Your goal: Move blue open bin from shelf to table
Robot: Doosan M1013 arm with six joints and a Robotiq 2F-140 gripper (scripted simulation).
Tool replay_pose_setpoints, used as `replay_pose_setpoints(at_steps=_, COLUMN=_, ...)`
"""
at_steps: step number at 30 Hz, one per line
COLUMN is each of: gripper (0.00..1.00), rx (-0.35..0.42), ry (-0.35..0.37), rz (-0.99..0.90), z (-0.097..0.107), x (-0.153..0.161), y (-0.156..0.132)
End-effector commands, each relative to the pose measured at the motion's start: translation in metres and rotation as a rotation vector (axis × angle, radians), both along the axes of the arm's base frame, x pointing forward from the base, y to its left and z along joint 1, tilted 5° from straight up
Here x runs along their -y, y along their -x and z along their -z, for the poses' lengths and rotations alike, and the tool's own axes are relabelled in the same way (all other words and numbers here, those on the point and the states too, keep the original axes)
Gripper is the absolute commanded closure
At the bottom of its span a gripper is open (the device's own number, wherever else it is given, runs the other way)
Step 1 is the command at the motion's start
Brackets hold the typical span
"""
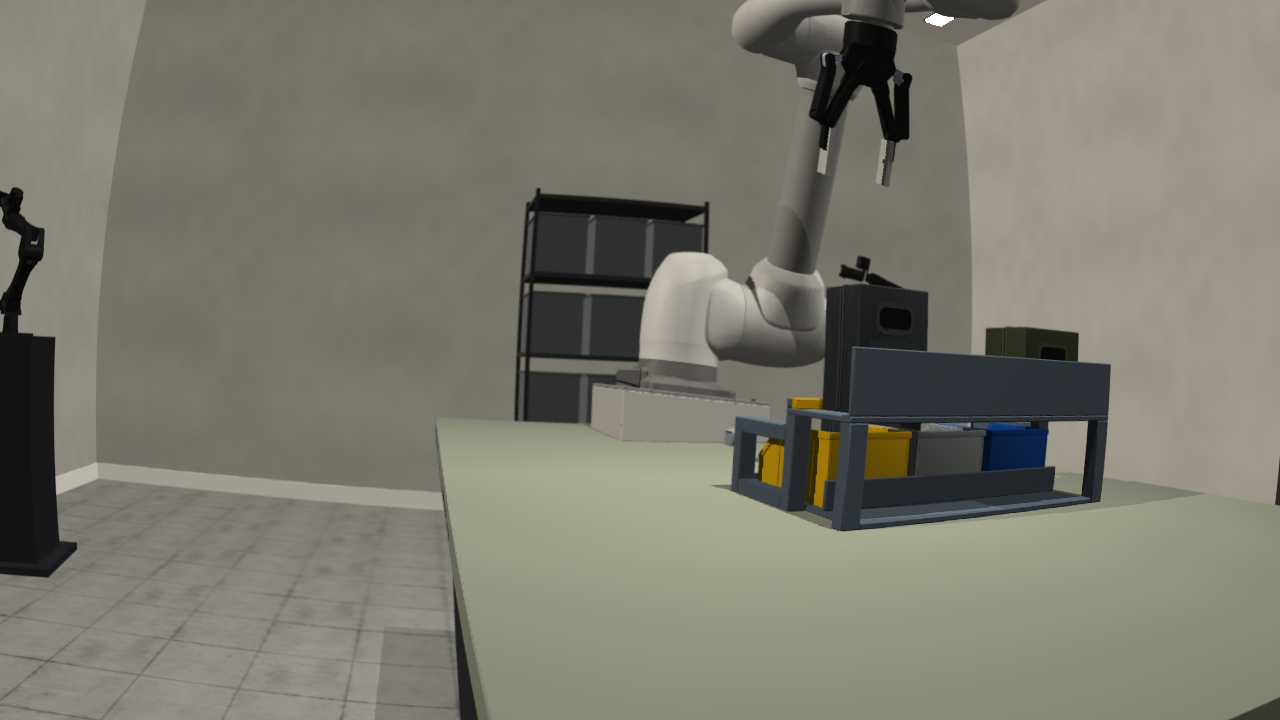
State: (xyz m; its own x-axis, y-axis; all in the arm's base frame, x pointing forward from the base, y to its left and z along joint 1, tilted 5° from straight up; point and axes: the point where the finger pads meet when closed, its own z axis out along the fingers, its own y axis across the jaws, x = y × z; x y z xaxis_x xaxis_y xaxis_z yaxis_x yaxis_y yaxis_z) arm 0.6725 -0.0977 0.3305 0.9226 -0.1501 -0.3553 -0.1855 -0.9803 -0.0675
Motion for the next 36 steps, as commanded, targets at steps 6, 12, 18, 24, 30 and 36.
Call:
replay_pose_setpoints(at_steps=6, gripper=0.43, rx=0.001, ry=-0.001, rz=0.0, z=-0.035, x=0.002, y=0.0)
replay_pose_setpoints(at_steps=12, gripper=0.43, rx=0.001, ry=-0.001, rz=0.0, z=-0.035, x=0.002, y=0.0)
replay_pose_setpoints(at_steps=18, gripper=0.43, rx=0.001, ry=-0.001, rz=0.0, z=-0.085, x=0.006, y=0.0)
replay_pose_setpoints(at_steps=24, gripper=0.43, rx=0.001, ry=-0.001, rz=0.0, z=-0.085, x=0.006, y=0.0)
replay_pose_setpoints(at_steps=30, gripper=0.43, rx=0.001, ry=-0.001, rz=0.0, z=-0.085, x=0.006, y=0.0)
replay_pose_setpoints(at_steps=36, gripper=0.43, rx=0.001, ry=-0.001, rz=0.0, z=-0.135, x=0.01, y=0.0)
